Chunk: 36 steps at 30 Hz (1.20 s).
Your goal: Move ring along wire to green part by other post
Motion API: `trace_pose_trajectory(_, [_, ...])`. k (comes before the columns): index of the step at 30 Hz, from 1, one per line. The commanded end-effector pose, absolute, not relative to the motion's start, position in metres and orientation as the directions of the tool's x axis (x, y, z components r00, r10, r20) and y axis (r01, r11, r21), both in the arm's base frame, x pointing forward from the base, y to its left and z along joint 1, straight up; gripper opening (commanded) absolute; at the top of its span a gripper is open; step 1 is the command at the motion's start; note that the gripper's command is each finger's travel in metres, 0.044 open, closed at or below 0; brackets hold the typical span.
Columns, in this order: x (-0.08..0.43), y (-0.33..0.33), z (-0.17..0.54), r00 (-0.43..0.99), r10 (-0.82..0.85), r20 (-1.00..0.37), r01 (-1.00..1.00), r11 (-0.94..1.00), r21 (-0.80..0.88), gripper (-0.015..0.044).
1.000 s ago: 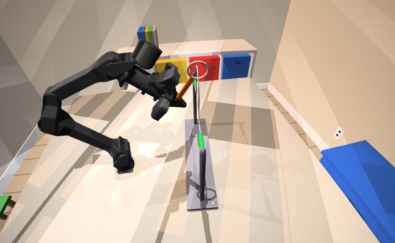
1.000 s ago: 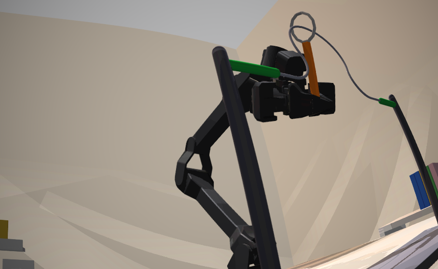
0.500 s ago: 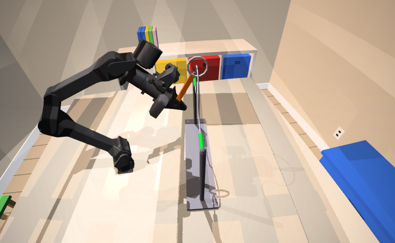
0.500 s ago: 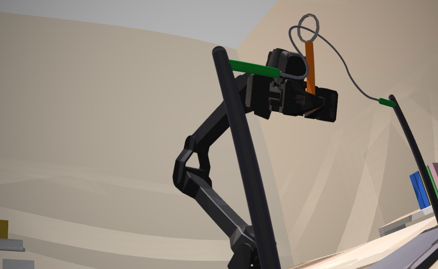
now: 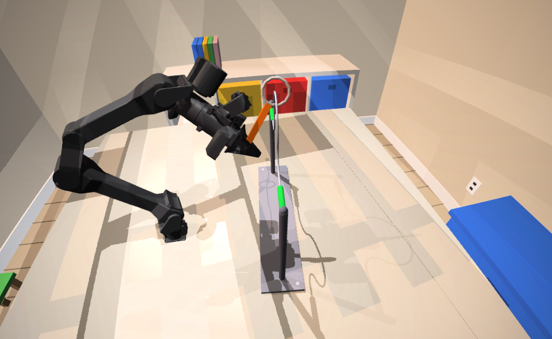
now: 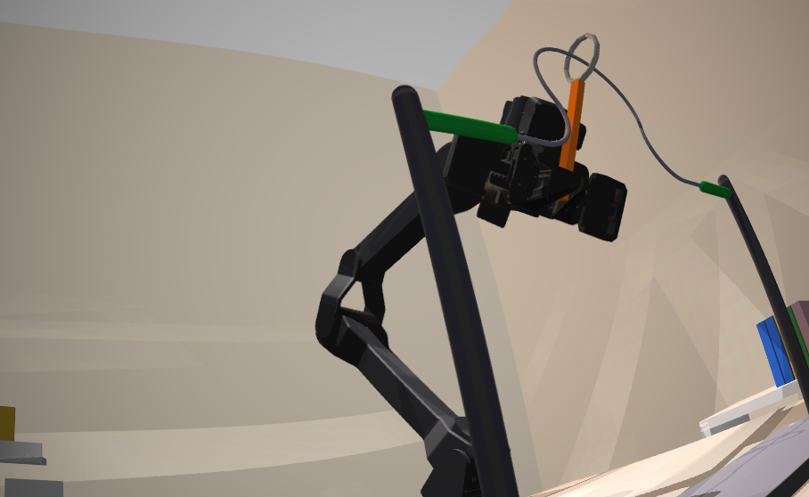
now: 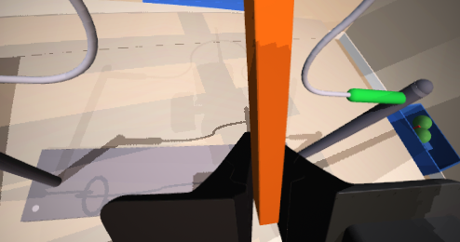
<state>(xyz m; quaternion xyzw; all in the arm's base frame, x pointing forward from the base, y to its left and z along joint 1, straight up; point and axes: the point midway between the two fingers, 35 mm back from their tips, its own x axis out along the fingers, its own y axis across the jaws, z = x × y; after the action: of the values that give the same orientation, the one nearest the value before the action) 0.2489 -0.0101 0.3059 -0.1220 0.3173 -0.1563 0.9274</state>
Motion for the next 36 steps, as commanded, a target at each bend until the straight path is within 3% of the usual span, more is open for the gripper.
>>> trace_pose_trajectory(1, [0.249,-0.014,0.305,0.746,-0.404,-0.530,0.212,0.898,-0.386,-0.0150])
trace_pose_trajectory(36, [0.245,-0.039,0.323,0.726,-0.632,-0.270,0.183,0.557,-0.810,-0.0150])
